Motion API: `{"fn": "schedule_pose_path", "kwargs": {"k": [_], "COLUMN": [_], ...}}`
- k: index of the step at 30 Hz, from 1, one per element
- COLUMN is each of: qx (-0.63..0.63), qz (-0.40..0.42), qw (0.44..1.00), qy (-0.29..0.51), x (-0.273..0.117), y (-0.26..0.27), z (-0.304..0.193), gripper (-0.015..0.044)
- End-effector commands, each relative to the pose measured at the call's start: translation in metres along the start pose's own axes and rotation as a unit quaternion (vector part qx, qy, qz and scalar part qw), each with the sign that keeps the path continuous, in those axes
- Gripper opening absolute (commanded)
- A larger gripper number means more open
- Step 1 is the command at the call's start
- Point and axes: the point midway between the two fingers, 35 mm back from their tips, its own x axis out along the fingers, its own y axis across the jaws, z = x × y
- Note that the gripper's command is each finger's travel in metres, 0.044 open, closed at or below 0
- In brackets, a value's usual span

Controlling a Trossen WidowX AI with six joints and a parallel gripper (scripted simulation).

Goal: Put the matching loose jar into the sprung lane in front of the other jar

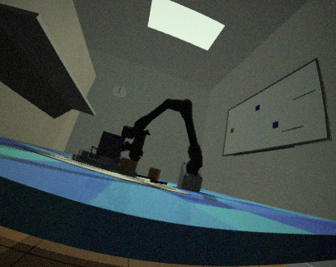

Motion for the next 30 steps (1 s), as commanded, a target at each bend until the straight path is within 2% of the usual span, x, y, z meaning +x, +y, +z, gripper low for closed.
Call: {"fn": "schedule_pose_path", "kwargs": {"k": [1, 3, 14, 15, 23, 30], "qx": [-0.002, -0.002, -0.002, -0.002, -0.002, -0.002], "qz": [0.000, 0.000, 0.000, 0.000, 0.000, 0.000], "qw": [1.000, 1.000, 1.000, 1.000, 1.000, 1.000], "qy": [0.000, 0.000, 0.000, 0.000, 0.000, 0.000], "x": [0.000, 0.000, 0.000, 0.000, -0.019, -0.020], "y": [0.000, 0.000, 0.000, 0.000, 0.000, -0.001], "z": [-0.001, -0.001, 0.000, 0.000, 0.000, -0.003], "gripper": [0.0000, 0.0000, 0.0289, 0.0300, 0.0300, 0.0300]}}
